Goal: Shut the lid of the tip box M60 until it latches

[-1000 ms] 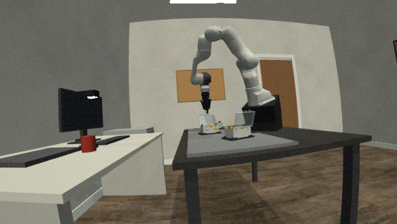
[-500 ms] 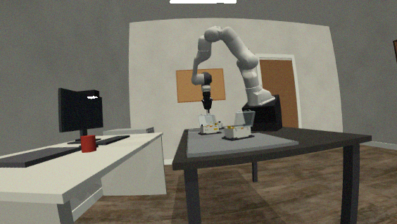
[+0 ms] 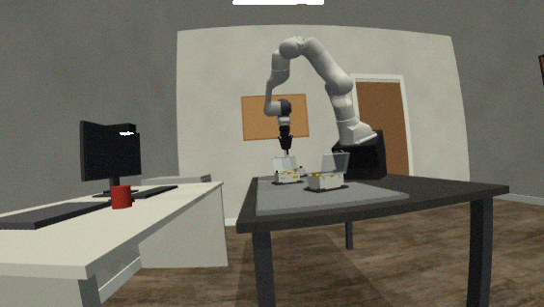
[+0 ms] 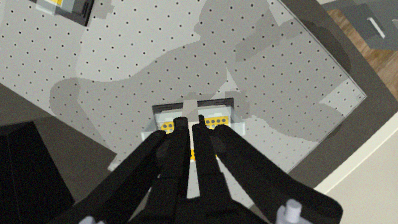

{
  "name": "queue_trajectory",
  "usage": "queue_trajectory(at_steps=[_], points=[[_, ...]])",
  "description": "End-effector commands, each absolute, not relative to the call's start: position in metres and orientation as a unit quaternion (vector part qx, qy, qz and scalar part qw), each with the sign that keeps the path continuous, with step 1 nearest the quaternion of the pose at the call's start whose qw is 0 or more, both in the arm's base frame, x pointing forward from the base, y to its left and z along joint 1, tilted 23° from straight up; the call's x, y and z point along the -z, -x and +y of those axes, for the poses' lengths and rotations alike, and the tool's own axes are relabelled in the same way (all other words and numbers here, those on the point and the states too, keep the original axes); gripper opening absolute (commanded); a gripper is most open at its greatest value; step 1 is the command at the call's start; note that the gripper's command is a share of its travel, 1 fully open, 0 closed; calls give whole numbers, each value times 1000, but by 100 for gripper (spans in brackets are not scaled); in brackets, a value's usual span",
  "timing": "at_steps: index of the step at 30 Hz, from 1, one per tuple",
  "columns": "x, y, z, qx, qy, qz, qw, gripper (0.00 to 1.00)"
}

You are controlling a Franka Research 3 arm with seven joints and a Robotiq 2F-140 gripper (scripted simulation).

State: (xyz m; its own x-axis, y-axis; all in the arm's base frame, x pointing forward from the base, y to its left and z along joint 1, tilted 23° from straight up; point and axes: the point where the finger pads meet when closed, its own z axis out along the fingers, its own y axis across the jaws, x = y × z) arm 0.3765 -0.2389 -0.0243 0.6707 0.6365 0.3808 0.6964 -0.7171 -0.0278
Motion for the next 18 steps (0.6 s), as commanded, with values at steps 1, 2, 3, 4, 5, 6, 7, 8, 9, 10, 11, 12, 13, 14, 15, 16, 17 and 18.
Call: queue_trajectory(at_steps=[1,2,3,4,5,6,7,8,9,10,11,12,13,14,15,16,17,18], points=[[25,-374,-242,177,906,-374,85,0],[25,-373,-243,177,906,-374,85,0],[26,-372,-244,177,906,-374,85,0],[26,-371,-245,177,906,-374,85,0],[26,-370,-245,177,906,-374,85,0],[27,-370,-246,177,906,-374,85,0],[27,-370,-246,177,906,-374,85,0],[27,-370,-246,177,906,-374,85,0],[27,-369,-247,177,906,-374,85,0],[28,-368,-248,177,906,-374,85,0],[28,-367,-249,177,906,-374,85,0],[28,-366,-250,177,906,-374,85,0],[29,-365,-251,177,906,-374,85,0],[29,-364,-252,177,906,-374,85,0],[29,-363,-253,177,906,-374,85,0],[30,-362,-254,177,906,-374,85,0],[30,-361,-255,177,906,-374,85,0],[30,-360,-255,177,906,-374,85,0]])
